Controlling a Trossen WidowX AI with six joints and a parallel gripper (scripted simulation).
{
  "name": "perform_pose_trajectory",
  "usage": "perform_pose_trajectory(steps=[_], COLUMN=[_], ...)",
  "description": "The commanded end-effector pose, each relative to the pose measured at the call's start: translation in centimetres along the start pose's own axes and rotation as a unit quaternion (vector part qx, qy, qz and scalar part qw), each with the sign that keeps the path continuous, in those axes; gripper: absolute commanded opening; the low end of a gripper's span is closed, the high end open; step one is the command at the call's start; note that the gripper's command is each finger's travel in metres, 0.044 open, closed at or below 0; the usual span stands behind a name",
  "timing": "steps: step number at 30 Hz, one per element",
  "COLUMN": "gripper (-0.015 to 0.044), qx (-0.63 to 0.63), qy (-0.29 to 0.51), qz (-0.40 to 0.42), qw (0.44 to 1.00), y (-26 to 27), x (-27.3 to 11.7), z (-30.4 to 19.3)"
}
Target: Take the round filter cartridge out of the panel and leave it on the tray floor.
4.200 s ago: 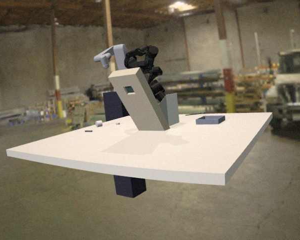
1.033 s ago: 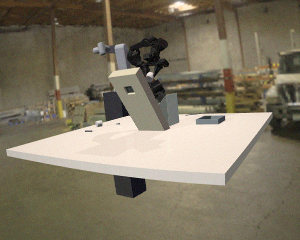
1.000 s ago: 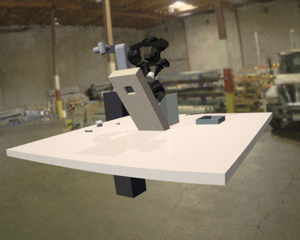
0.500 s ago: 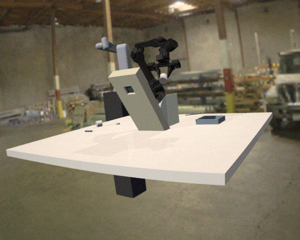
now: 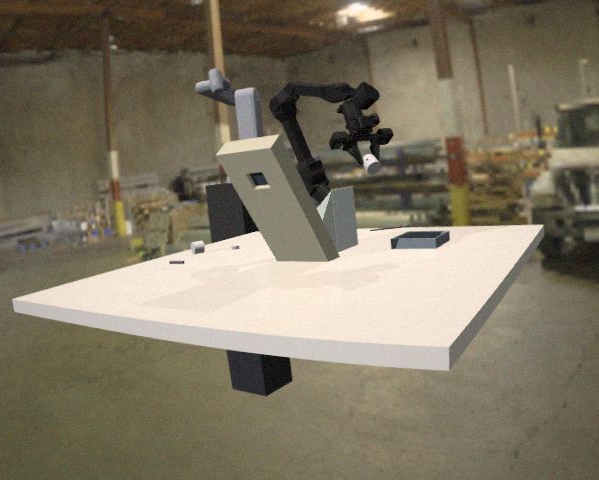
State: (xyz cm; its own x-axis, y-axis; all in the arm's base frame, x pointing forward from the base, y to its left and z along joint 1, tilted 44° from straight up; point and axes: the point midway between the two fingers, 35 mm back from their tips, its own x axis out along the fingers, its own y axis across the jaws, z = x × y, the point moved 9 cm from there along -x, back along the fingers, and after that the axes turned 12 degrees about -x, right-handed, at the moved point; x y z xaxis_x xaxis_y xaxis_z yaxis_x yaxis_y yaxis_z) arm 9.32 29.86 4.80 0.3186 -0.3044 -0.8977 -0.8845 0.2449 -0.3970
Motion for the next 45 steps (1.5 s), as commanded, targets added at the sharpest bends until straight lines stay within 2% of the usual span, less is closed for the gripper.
perform_pose_trajectory(steps=[1, 5, 9, 13, 32, 37, 45], gripper=[0.0, 0.0, 0.0, 0.0, 0.0, 0.0, 0.0], qx=[-0.06, -0.117, -0.122, -0.158, -0.353, -0.388, -0.39], qy=[-0.014, -0.031, -0.032, -0.04, -0.06, -0.058, -0.058], qz=[0.028, 0.055, 0.058, 0.079, 0.182, 0.207, 0.208], qw=[0.998, 0.991, 0.99, 0.983, 0.916, 0.896, 0.895], y=[1.6, 3.1, 3.3, 5.9, 16.0, 17.3, 17.7], x=[0.6, 1.2, 1.2, 2.5, 8.9, 10.1, 11.8], z=[0.1, 0.2, 0.1, -0.6, -8.7, -10.8, -11.6])
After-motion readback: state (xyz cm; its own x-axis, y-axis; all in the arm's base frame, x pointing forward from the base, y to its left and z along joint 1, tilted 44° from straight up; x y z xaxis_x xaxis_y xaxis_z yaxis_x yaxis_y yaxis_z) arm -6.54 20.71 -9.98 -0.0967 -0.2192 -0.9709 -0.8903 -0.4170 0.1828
